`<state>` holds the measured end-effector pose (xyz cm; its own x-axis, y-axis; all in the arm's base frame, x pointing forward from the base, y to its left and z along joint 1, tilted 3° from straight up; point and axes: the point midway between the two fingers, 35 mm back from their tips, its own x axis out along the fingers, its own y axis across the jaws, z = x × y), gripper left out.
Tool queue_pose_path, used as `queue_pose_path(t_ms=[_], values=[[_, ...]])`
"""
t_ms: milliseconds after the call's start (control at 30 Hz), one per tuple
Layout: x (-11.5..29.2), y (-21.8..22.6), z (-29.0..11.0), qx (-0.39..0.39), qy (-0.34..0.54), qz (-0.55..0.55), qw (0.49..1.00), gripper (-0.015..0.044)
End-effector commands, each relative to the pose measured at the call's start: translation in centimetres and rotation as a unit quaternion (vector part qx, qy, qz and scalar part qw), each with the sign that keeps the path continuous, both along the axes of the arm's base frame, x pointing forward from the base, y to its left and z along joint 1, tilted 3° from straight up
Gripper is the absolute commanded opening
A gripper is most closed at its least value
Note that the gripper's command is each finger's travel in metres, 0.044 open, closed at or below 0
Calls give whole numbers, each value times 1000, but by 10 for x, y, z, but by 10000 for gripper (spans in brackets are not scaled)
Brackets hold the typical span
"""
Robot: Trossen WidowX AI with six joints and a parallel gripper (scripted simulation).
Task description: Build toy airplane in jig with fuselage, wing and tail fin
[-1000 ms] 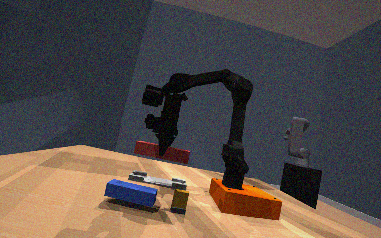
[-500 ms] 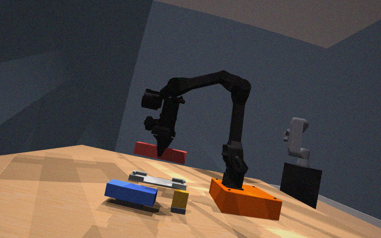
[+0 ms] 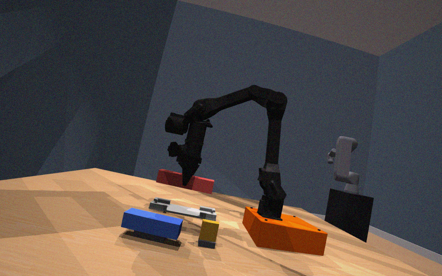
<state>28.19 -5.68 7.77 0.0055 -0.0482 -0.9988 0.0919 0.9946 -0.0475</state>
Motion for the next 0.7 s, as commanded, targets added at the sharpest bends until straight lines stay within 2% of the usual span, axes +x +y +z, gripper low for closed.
queue_pose_path(t_ms=[0, 667], values=[[-2, -10, -4, 1, 0, 6, 1000, 0], [-18, -70, -25, -4, 4, 27, 1000, 0]])
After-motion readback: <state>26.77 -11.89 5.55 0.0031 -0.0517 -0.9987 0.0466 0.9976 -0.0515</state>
